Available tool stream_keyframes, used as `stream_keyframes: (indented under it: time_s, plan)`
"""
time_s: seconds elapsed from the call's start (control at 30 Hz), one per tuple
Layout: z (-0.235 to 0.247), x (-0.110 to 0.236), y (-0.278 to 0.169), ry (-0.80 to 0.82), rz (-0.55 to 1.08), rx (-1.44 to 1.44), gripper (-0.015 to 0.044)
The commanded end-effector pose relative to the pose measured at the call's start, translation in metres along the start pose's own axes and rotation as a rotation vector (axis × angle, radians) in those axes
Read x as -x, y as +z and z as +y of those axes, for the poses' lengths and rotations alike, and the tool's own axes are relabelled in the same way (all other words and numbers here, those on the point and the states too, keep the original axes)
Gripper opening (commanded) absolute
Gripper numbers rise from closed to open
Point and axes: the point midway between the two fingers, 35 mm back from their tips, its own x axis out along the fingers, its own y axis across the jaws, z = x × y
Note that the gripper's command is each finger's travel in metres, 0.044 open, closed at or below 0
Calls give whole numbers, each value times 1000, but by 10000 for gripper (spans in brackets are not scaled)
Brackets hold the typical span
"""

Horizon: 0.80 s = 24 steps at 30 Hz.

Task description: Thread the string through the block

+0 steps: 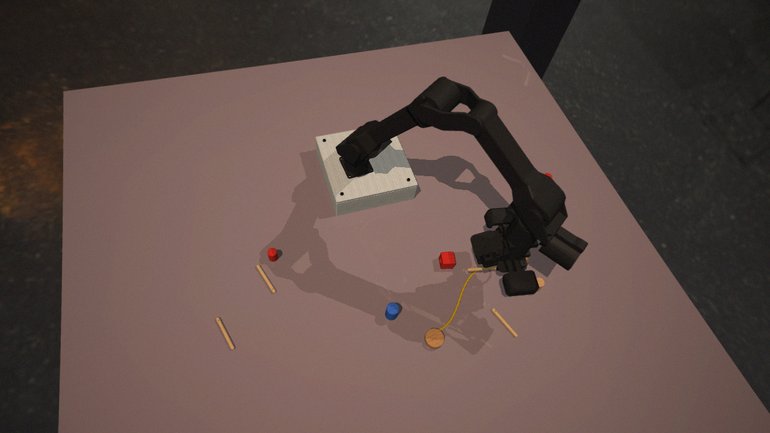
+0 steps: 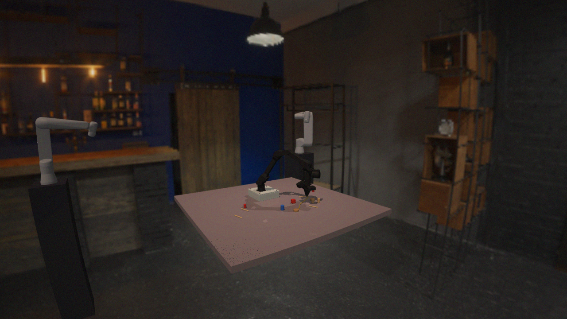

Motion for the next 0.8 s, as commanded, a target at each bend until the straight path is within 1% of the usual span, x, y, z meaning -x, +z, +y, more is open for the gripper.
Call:
stream_keyframes:
  time_s: [0.0,0.77]
  plan:
    - [3,2,-1,3,5,-43,0]
    - [6,3,-27,2,8,-36,0]
